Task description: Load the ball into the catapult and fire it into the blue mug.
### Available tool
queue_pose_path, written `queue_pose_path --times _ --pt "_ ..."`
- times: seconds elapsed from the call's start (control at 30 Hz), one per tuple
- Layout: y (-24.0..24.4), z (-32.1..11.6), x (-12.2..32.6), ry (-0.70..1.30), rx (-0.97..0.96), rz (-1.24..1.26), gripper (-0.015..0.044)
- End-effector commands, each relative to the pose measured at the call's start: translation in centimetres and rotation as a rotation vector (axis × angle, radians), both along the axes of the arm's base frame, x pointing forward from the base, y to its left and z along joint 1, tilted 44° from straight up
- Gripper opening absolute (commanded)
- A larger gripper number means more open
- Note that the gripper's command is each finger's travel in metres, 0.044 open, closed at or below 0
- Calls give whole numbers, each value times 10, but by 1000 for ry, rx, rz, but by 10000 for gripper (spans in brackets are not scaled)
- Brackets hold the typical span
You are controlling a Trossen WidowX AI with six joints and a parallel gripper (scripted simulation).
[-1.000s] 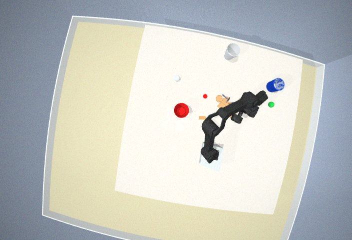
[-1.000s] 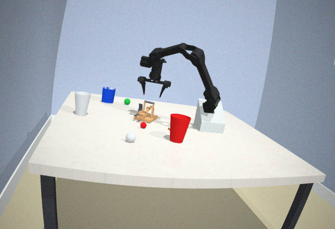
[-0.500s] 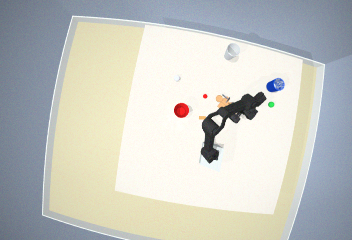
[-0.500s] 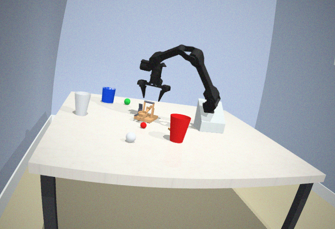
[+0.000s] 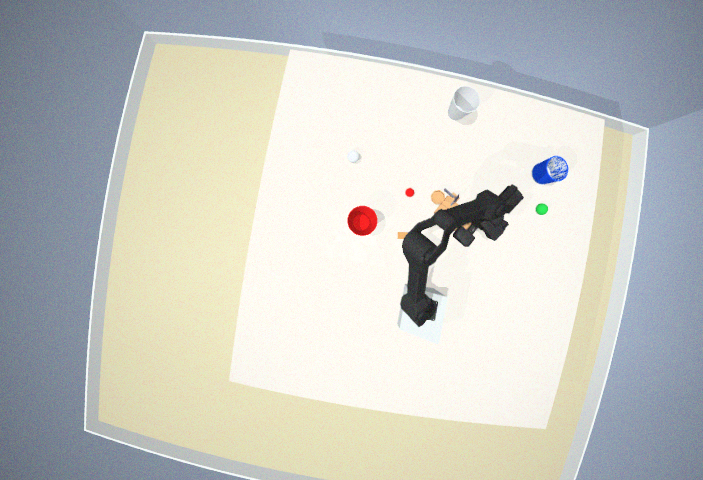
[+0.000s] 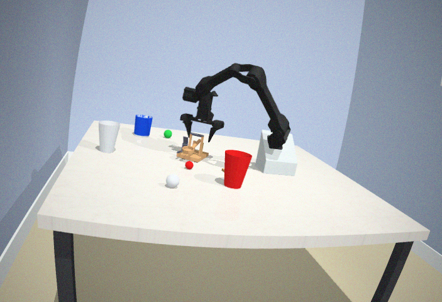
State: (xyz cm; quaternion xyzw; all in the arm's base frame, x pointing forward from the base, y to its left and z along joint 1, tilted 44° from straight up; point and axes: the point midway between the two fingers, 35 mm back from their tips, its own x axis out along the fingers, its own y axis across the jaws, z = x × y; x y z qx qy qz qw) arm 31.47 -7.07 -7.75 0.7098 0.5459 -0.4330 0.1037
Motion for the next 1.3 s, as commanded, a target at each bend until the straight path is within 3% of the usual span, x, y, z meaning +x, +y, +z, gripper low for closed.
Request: queue_pose_path --times 0.0,0.8,1.17,1.27 --pt "7 -6 -1 6 6 -3 440" --pt "31 -30 -1 5 9 -3 440" --pt "29 -28 1 1 4 1 151" --pt "29 -28 1 1 4 1 131"
